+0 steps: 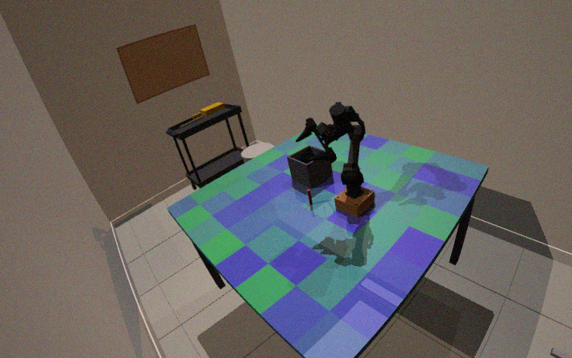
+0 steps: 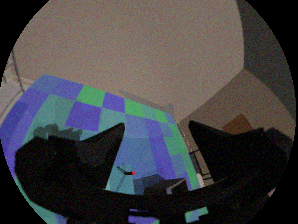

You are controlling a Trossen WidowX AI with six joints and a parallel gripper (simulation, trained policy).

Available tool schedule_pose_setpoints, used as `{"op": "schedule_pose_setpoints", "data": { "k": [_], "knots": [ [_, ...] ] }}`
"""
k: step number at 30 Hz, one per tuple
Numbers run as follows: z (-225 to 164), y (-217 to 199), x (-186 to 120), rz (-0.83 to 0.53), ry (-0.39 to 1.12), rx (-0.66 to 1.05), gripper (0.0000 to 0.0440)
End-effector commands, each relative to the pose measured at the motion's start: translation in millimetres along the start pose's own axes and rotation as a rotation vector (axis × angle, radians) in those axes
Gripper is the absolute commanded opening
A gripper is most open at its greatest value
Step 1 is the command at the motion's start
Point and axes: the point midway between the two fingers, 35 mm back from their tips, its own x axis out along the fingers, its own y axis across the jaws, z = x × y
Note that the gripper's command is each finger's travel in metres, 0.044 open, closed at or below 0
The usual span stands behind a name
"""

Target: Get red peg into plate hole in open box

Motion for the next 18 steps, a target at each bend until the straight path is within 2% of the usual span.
{"op": "schedule_pose_setpoints", "data": {
  "k": [1,18],
  "knots": [
    [-0.1,1.7,2.5,0.012,0.038,0.099,0.0440],
    [-15.5,11.6,23.9,-0.005,0.320,0.638,0.0440]
  ]
}}
